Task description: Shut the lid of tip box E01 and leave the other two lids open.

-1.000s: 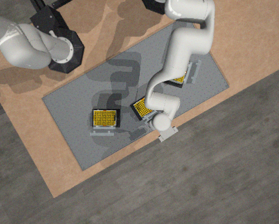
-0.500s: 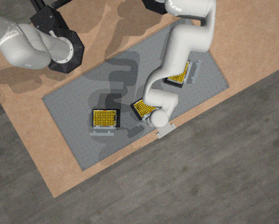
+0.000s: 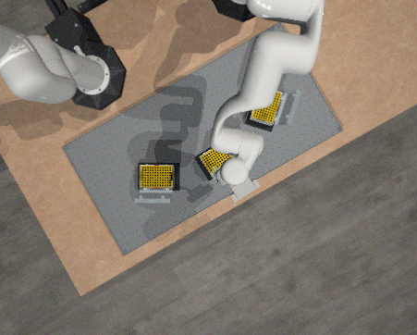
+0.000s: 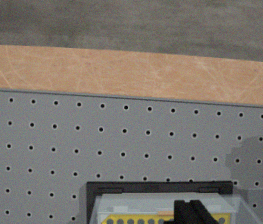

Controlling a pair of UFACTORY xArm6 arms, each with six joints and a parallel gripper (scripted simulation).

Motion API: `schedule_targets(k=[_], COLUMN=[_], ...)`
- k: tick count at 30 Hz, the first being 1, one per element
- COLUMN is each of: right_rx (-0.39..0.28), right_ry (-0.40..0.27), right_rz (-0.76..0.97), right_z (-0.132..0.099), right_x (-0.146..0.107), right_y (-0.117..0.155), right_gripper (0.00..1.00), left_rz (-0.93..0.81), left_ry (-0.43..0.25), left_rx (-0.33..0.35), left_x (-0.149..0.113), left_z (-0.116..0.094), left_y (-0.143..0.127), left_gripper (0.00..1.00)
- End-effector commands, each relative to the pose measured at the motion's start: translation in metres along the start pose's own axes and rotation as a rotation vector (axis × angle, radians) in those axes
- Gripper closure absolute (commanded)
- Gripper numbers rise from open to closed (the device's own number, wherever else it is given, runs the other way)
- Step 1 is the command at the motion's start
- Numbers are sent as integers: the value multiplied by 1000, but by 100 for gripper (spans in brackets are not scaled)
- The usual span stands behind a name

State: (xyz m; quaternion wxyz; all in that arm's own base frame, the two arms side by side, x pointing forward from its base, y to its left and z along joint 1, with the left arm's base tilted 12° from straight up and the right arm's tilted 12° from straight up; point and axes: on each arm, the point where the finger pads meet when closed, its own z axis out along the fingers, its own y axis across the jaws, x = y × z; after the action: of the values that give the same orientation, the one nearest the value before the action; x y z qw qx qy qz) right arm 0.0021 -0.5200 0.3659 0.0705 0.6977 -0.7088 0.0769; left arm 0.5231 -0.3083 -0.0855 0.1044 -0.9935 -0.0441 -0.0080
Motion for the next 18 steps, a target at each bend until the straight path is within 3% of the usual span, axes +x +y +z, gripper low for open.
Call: schedule_targets(k=[1,18], right_rx=[0,0], right_ry=[5,5], right_rz=[0,0], right_z=[-2,-2], right_x=[1,1], right_y=[0,0], right_gripper=[0,0], left_rz=[0,0], left_ry=[5,5], left_rx=[-4,-4], left_x=[-3,-22], left_z=[-3,-6], left_y=[1,1], left_gripper=[100,100])
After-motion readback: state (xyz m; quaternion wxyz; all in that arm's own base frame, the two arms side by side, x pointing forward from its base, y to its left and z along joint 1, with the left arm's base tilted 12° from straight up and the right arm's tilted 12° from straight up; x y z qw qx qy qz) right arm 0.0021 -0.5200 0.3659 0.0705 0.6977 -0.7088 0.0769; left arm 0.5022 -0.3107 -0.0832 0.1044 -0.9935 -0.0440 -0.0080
